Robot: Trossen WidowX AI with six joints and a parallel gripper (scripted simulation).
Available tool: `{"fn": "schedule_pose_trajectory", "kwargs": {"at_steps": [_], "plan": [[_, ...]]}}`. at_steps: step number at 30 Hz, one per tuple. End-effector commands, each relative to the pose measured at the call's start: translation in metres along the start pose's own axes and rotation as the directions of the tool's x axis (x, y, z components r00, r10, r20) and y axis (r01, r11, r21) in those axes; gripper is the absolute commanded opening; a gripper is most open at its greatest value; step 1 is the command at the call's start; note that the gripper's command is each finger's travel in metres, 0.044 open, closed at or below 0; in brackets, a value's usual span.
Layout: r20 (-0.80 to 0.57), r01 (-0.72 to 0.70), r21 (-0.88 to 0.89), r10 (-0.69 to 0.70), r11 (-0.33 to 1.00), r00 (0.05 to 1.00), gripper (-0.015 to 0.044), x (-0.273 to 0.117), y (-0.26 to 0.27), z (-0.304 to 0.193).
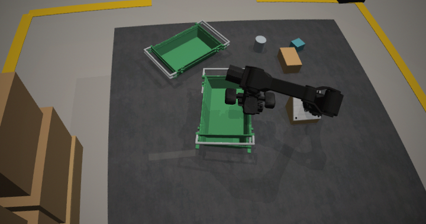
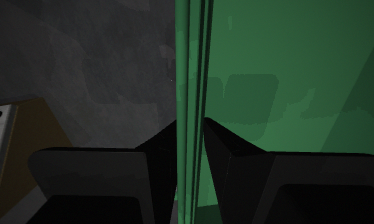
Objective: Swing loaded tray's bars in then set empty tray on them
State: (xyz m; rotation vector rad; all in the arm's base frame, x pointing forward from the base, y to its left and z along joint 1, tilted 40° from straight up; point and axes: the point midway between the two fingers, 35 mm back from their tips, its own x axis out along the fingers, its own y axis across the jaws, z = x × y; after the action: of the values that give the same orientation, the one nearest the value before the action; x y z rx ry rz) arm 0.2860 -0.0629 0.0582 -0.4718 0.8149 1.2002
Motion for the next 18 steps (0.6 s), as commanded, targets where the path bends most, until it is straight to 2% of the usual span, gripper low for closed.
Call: {"fn": "schedule_pose_trajectory", "kwargs": {"at_steps": [1, 18], "plan": [[-0.001, -0.007, -0.003, 0.007, 1.000, 1.000, 0.0000, 0.006, 0.002, 0.001], [-0.001, -0.008, -0.004, 0.008, 1.000, 1.000, 0.0000, 0.020, 0.005, 0.001]]}}
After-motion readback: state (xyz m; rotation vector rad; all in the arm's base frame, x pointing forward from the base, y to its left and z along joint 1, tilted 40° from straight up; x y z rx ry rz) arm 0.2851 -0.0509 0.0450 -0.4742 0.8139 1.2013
